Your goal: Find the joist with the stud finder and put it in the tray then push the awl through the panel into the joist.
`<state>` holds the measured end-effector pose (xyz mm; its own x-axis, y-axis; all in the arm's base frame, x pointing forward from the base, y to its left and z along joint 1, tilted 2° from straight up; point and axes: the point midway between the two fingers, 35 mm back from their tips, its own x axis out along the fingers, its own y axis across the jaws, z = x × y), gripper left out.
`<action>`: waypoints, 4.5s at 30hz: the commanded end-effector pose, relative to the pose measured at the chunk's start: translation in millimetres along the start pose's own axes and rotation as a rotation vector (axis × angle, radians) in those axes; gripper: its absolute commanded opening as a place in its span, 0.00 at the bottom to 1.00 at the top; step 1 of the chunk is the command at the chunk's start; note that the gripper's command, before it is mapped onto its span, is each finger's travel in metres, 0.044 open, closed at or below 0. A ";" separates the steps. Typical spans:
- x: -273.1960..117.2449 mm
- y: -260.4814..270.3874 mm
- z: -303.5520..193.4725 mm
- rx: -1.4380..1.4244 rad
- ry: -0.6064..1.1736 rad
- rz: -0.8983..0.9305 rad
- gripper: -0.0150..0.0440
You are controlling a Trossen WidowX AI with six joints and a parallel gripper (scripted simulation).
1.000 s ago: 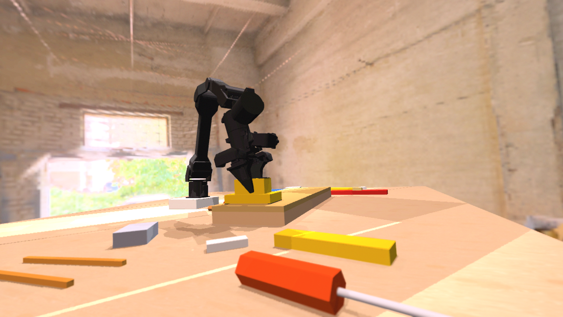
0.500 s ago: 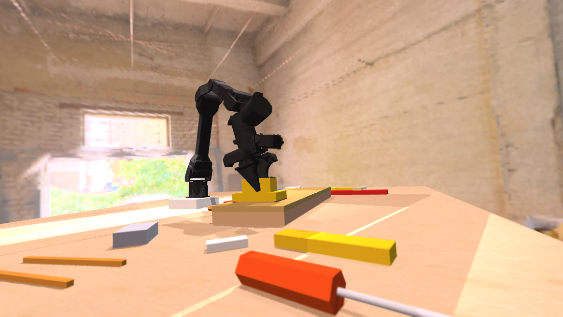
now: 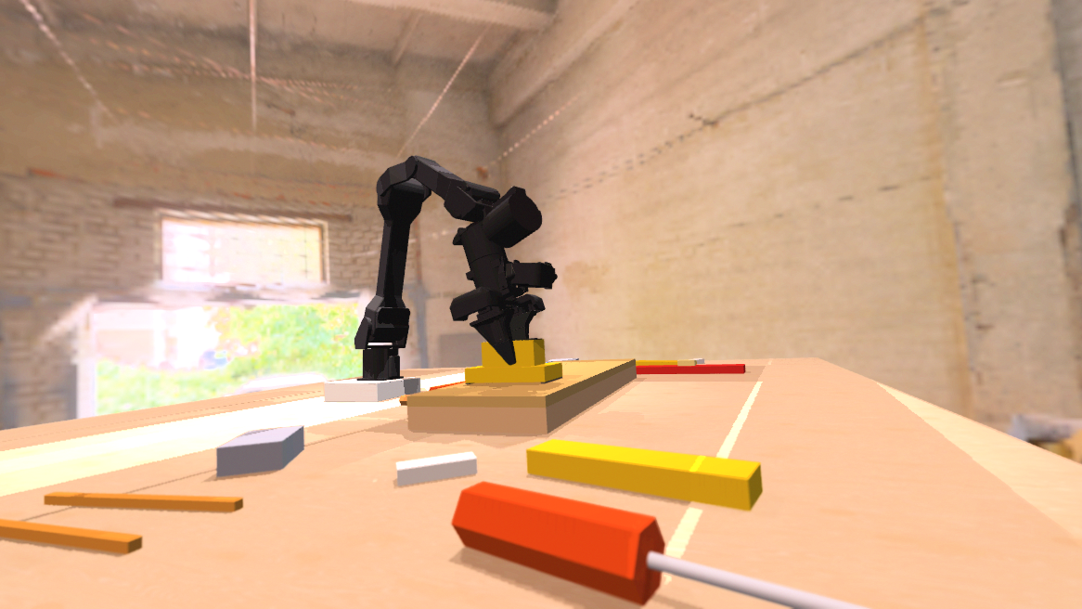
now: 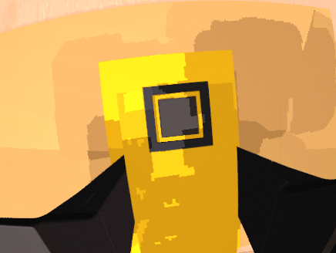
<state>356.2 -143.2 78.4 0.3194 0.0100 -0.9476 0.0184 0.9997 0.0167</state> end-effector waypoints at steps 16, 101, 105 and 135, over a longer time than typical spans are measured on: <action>0.2 63.2 0.4 -0.001 -0.002 0.016 0.25; -8.1 325.5 2.2 0.007 -0.001 0.042 0.25; -8.4 320.8 2.9 0.005 -0.005 0.037 0.25; -5.0 260.0 1.6 0.005 -0.002 0.036 0.25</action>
<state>360.8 129.9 89.1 0.3208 0.0545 -0.9456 0.0066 0.9982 0.0598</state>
